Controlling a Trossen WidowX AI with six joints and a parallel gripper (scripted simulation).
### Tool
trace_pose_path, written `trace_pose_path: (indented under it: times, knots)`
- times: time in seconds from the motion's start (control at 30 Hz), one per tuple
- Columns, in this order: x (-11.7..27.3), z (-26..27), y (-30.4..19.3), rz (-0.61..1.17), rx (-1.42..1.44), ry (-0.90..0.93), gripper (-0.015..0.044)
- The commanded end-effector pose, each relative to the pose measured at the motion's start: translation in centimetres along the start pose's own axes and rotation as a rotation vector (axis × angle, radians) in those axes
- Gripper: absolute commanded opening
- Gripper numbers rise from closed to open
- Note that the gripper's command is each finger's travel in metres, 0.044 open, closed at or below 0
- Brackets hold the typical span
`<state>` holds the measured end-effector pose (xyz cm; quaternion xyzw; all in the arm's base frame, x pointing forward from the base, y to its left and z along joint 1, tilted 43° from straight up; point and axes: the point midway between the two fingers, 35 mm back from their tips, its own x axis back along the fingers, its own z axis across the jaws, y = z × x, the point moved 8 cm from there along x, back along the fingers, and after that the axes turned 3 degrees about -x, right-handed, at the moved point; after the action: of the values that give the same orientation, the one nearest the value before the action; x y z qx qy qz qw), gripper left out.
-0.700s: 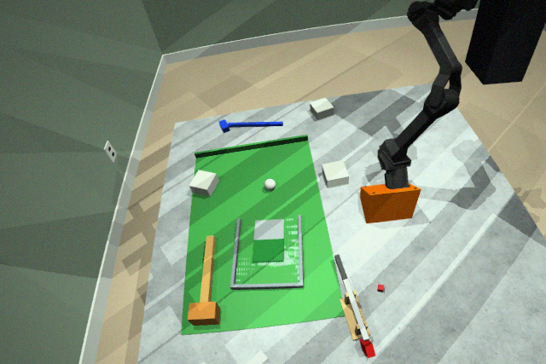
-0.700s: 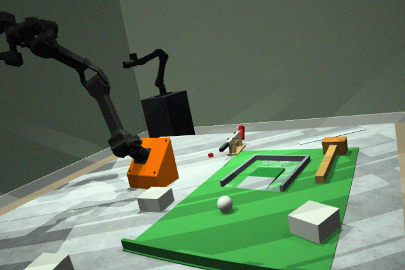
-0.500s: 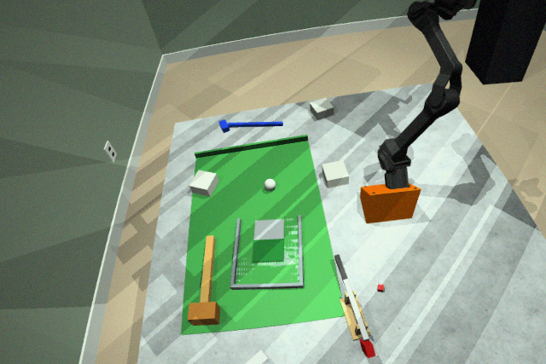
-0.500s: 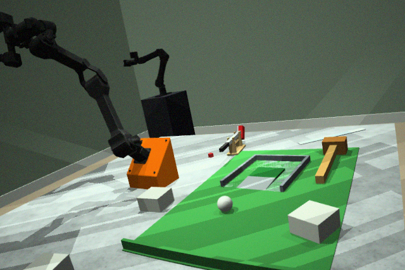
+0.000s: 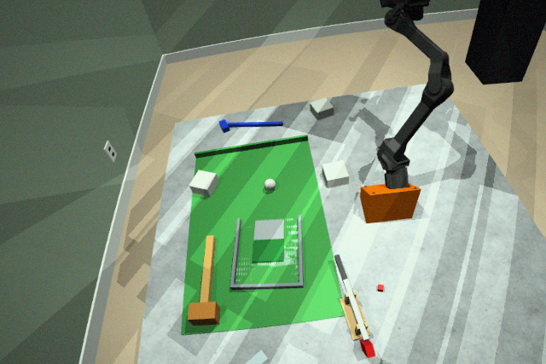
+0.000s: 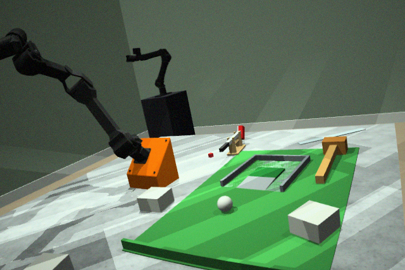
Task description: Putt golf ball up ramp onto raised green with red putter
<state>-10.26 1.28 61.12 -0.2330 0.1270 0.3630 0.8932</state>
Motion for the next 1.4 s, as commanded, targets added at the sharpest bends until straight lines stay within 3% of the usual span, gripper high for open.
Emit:
trace_pose_path:
  times: [0.0,0.3,0.6,1.03,1.37]
  knots:
    - [0.2,-1.2,-4.9,0.133,0.152,0.041,0.0440]
    - [3.2,-4.5,-15.9,0.460,0.467,0.124,0.0440]
    - [10.4,-7.8,-25.0,0.809,0.719,0.278,0.0440]
    - [18.9,-10.5,-29.7,1.119,0.960,0.581,0.0440]
    - [31.2,-15.0,-32.2,1.444,1.158,0.898,0.0440]
